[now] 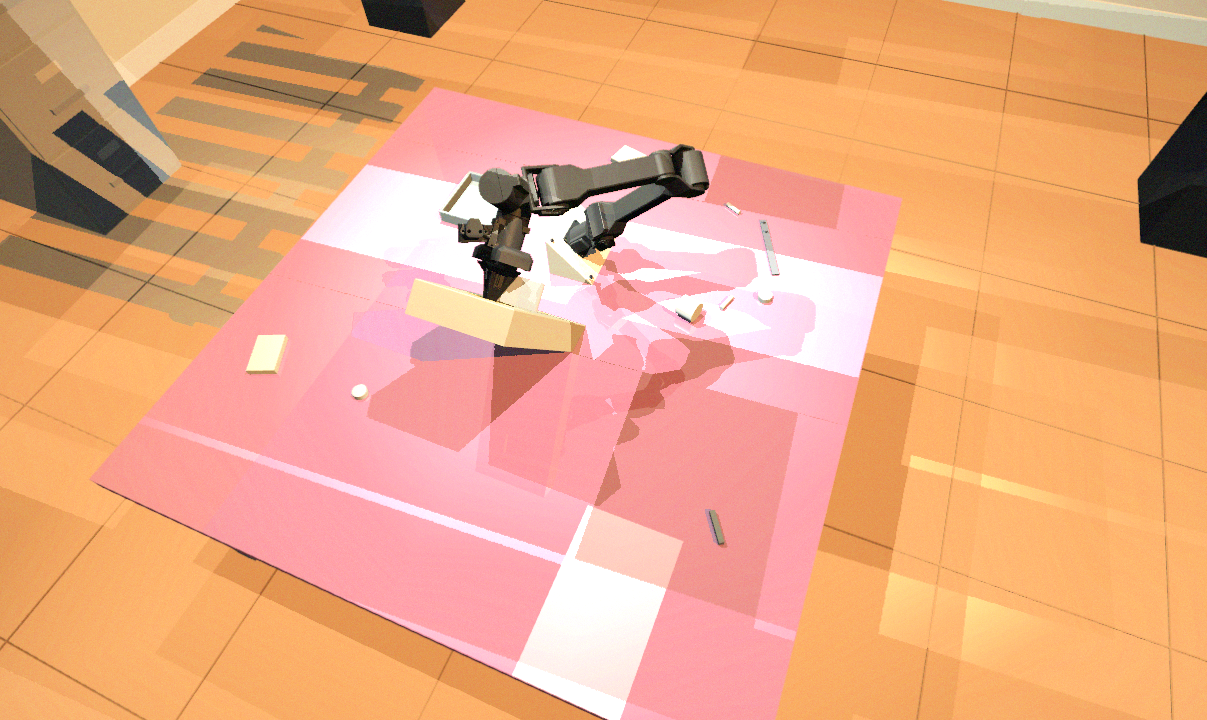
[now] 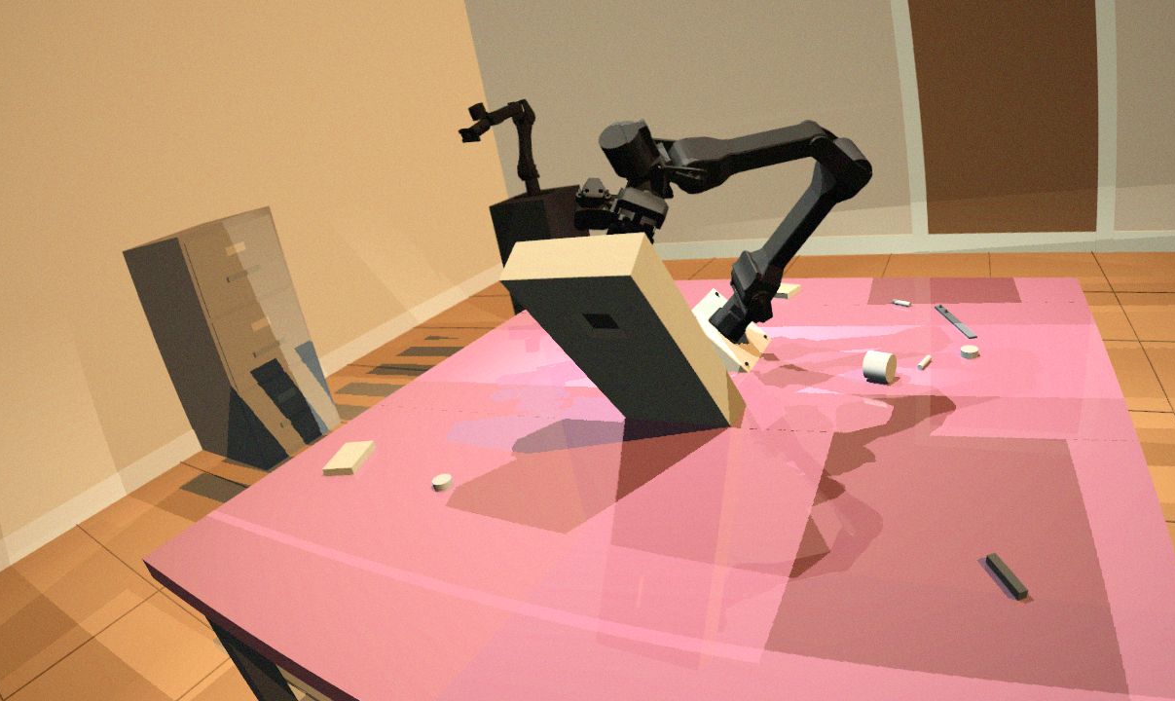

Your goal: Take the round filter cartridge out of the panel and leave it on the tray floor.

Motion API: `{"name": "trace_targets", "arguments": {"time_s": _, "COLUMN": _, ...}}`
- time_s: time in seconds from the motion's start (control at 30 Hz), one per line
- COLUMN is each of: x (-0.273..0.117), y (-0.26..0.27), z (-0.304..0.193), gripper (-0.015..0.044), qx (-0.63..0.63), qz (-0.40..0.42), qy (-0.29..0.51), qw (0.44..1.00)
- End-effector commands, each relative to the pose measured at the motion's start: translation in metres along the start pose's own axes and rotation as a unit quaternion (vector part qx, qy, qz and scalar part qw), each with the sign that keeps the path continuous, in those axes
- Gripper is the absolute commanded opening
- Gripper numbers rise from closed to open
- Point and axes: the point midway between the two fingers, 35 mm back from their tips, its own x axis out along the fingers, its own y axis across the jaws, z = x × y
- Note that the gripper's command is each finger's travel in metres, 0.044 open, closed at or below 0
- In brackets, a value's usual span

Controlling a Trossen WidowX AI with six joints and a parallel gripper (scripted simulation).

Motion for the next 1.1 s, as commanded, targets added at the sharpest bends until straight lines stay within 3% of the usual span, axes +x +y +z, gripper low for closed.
{"name": "trace_targets", "arguments": {"time_s": 0.0, "x": 0.0044, "y": 0.0003, "z": -0.0008, "gripper": 0.0000, "qx": -0.082, "qz": -0.003, "qy": 0.001, "qw": 0.997}}
{"name": "trace_targets", "arguments": {"time_s": 0.53, "x": 0.0047, "y": 0.0002, "z": -0.0008, "gripper": 0.0000, "qx": -0.353, "qz": -0.003, "qy": 0.002, "qw": 0.936}}
{"name": "trace_targets", "arguments": {"time_s": 1.07, "x": 0.0046, "y": 0.0002, "z": -0.0008, "gripper": 0.0000, "qx": -0.597, "qz": -0.002, "qy": 0.002, "qw": 0.802}}
